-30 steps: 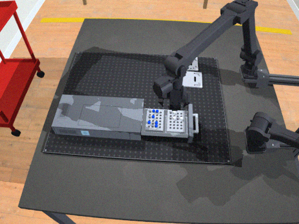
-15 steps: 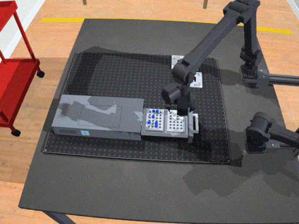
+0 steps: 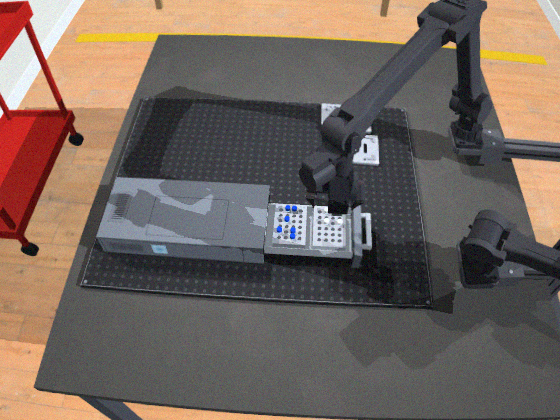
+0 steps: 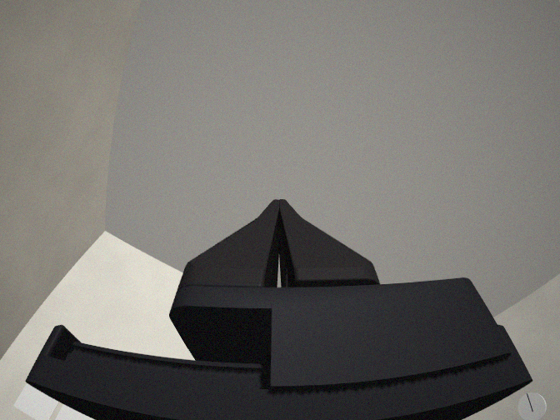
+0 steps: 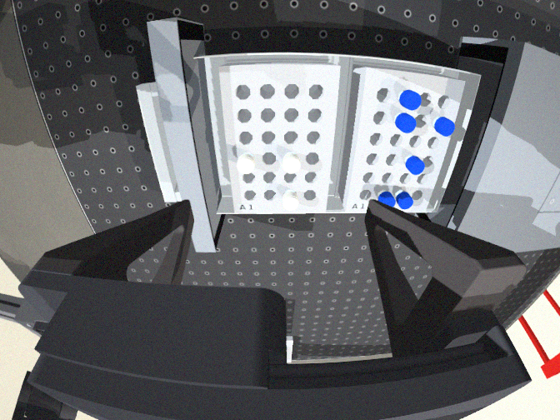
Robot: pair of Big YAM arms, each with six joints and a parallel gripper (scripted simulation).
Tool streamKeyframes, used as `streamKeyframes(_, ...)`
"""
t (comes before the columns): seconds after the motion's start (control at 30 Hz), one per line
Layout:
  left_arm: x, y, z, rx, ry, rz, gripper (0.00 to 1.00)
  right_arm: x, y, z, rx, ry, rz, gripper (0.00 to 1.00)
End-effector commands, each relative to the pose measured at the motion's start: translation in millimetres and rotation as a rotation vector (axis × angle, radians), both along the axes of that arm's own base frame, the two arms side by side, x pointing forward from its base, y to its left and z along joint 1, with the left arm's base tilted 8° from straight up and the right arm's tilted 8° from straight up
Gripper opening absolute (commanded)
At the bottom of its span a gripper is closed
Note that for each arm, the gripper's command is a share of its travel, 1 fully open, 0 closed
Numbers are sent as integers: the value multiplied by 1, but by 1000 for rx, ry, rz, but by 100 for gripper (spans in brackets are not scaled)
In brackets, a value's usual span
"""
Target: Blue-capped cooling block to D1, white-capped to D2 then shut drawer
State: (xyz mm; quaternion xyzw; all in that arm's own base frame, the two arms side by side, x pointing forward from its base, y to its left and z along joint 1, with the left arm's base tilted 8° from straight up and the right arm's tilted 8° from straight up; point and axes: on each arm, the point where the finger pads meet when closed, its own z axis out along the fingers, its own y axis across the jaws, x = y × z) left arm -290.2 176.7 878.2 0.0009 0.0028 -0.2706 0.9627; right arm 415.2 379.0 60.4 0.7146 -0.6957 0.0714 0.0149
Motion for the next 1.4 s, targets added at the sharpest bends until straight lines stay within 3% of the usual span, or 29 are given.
streamKeyframes(0.0,18,-14,8,19,29,8,0,9,13,19,34,-32,5,100)
streamKeyframes(0.53,18,-14,8,19,29,8,0,10,13,19,34,-32,5,100)
streamKeyframes(0.8,18,-14,8,19,29,8,0,6,2,-14,4,-2,12,100)
streamKeyframes(1.27,18,-14,8,19,29,8,0,20,12,-11,28,-28,9,100)
streamKeyframes(1.37,18,-14,8,19,29,8,0,15,8,-24,15,-14,14,100)
